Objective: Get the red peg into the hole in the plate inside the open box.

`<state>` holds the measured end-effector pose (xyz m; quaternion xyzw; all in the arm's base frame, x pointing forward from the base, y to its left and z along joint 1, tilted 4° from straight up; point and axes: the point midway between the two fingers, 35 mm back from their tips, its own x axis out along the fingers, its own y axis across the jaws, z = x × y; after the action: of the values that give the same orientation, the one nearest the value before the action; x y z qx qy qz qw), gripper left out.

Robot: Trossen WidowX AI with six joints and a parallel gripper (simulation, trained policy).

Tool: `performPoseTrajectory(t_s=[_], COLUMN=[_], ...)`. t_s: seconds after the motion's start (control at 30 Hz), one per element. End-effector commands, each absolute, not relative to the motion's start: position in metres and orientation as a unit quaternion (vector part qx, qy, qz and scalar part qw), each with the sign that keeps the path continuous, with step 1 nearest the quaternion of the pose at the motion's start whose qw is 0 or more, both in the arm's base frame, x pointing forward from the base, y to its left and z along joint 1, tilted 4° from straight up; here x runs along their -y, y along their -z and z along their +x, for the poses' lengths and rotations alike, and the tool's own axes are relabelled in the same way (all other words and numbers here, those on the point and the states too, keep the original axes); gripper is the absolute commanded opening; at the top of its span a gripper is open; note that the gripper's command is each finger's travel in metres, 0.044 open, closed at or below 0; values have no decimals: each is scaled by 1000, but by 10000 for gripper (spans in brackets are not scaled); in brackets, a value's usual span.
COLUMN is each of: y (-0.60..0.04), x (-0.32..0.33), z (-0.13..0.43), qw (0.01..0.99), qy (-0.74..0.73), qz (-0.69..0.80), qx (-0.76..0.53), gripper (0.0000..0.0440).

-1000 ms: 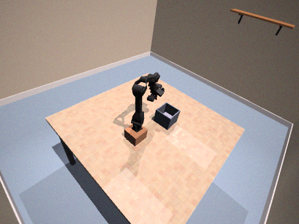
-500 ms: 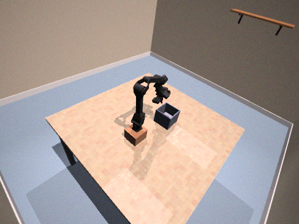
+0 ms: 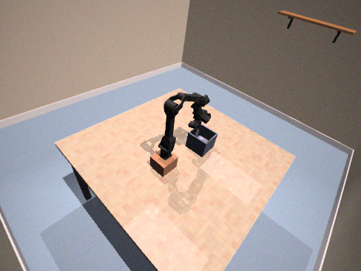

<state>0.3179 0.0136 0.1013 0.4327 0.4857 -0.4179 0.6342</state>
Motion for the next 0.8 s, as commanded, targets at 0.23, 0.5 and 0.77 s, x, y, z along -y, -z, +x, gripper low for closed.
performPoseTrajectory(t_s=[0.23, 0.5, 0.77], y=[-78, -57, -41], x=[6, 12, 21], z=[320, 322, 327], qw=[618, 605, 603], qy=[425, 421, 416], qz=[426, 429, 429], qx=[-507, -523, -528], gripper=[1, 12, 4])
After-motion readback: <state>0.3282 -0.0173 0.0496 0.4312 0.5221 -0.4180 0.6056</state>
